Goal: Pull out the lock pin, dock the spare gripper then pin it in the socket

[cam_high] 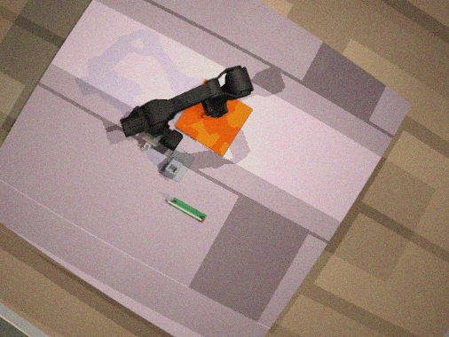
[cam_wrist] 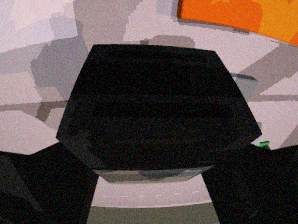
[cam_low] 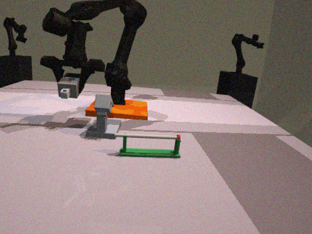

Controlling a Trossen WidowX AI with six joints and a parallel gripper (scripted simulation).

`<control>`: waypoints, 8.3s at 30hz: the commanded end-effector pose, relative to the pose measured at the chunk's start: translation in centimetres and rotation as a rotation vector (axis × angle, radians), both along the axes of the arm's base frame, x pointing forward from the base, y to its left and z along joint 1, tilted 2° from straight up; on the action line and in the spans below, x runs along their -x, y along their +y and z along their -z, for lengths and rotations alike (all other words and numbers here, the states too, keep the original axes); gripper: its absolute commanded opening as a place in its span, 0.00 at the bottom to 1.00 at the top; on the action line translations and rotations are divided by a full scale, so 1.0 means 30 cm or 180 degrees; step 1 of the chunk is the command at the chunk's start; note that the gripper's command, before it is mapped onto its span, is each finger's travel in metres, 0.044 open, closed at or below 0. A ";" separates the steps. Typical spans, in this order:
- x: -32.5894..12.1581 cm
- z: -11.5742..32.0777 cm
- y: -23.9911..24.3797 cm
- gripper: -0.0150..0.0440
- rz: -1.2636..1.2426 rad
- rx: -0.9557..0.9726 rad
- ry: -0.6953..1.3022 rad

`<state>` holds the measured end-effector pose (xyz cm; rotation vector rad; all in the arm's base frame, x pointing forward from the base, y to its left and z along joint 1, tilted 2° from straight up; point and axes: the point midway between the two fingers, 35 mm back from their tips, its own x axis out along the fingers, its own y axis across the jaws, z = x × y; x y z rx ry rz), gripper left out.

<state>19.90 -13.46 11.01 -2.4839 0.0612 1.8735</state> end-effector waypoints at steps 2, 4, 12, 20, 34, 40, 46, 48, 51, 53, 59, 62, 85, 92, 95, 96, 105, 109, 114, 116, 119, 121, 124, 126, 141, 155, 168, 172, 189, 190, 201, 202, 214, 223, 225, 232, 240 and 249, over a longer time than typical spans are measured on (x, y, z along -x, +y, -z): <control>-0.006 -0.001 0.022 0.25 -0.0085 0.0063 0.0125; -0.006 0.002 0.034 0.25 -0.0129 0.0087 0.0195; -0.001 0.014 0.078 0.25 -0.0312 0.0206 0.0467; 0.005 0.021 0.118 0.25 -0.0508 0.0364 0.0721; 0.021 0.019 0.175 0.25 -0.0849 0.0729 0.1134; 0.028 0.013 0.196 0.25 -0.0984 0.0921 0.1295; 0.033 0.004 0.214 0.25 -0.1124 0.1134 0.1437; 0.034 0.001 0.220 0.25 -0.1172 0.1209 0.1480; 0.036 -0.005 0.228 0.25 -0.1244 0.1325 0.1540; 0.036 -0.010 0.233 0.25 -0.1292 0.1405 0.1576; 0.036 -0.026 0.250 0.25 -0.1440 0.1657 0.1671; 0.035 -0.034 0.258 0.25 -0.1516 0.1788 0.1709; 0.004 -0.122 0.334 0.25 -0.2118 0.2894 0.1778; -0.011 -0.154 0.366 0.25 -0.2309 0.3253 0.1713; -0.019 -0.168 0.382 0.25 -0.2391 0.3409 0.1673; -0.021 -0.173 0.388 0.25 -0.2419 0.3461 0.1658; -0.040 -0.210 0.433 0.25 -0.2627 0.3851 0.1515; -0.042 -0.209 0.433 0.25 -0.2636 0.3856 0.1531; -0.055 -0.194 0.436 0.25 -0.2704 0.3898 0.1657; -0.063 -0.184 0.438 0.25 -0.2744 0.3921 0.1730; -0.067 -0.180 0.438 0.25 -0.2759 0.3931 0.1758; -0.074 -0.174 0.437 0.25 -0.2770 0.3941 0.1781; -0.085 -0.161 0.437 0.25 -0.2782 0.3952 0.1808; -0.090 -0.152 0.437 0.25 -0.2784 0.3954 0.1814; -0.135 -0.090 0.435 0.25 -0.2784 0.3955 0.1815; -0.179 -0.033 0.435 0.25 -0.2782 0.3956 0.1812; -0.176 -0.024 0.438 0.25 -0.2804 0.3920 0.1833; -0.176 -0.024 0.438 0.34 -0.2804 0.3920 0.1833; -0.175 -0.026 0.438 1.00 -0.2804 0.3920 0.1833; -0.172 -0.030 0.438 1.00 -0.2805 0.3920 0.1834; -0.115 -0.103 0.434 1.00 -0.2824 0.3939 0.1883; -0.110 -0.109 0.434 1.00 -0.2826 0.3941 0.1887; -0.058 -0.177 0.425 1.00 -0.2872 0.3947 0.1879; -0.027 -0.224 0.416 1.00 -0.2997 0.3906 0.1696; -0.021 -0.235 0.414 1.00 -0.3026 0.3895 0.1651; -0.011 -0.270 0.408 1.00 -0.3103 0.3868 0.1533; -0.017 -0.333 0.396 1.00 -0.3175 0.3850 0.1412; -0.023 -0.396 0.387 1.00 -0.3244 0.3839 0.1292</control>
